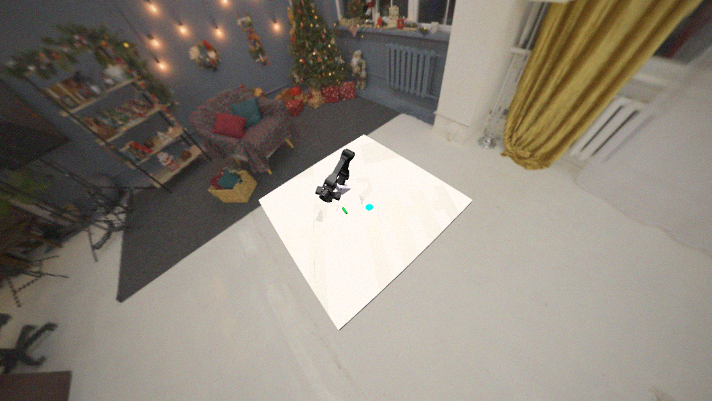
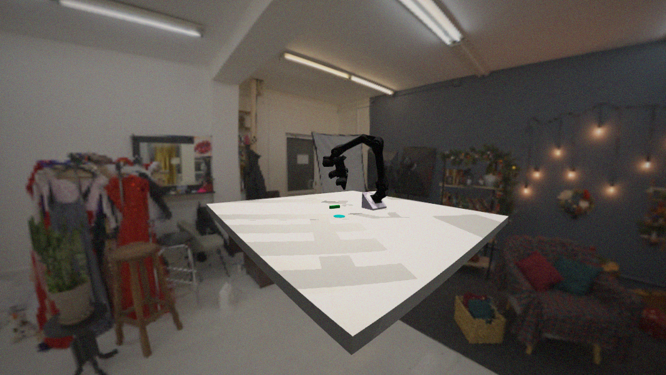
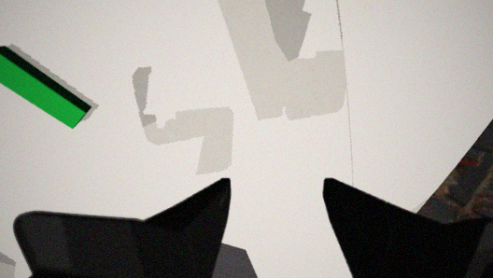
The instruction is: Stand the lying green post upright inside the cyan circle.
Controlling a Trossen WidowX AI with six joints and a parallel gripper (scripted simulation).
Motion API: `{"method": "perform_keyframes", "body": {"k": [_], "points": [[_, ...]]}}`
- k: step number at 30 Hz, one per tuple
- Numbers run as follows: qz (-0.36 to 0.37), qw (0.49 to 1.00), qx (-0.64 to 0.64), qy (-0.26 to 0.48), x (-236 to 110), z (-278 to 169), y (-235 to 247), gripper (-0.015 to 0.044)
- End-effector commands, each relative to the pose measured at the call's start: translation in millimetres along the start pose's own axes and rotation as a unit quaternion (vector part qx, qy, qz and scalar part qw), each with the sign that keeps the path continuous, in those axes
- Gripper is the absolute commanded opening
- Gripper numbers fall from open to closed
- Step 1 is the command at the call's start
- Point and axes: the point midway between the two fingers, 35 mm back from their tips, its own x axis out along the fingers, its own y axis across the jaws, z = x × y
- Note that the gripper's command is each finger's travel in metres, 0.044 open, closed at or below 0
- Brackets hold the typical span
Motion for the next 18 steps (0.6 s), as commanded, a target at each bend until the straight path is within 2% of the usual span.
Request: {"method": "perform_keyframes", "body": {"k": [1, 6, 16, 18], "points": [[0.090, 0.978, -0.176, -0.071, -38, 28, 55, 0.0233], [0.164, 0.913, -0.343, -0.152, -77, 43, 110, 0.0233], [0.166, 0.909, -0.349, -0.155, -79, 43, 113, 0.0233], [0.166, 0.909, -0.349, -0.155, -69, 47, 118, 0.0233]]}}
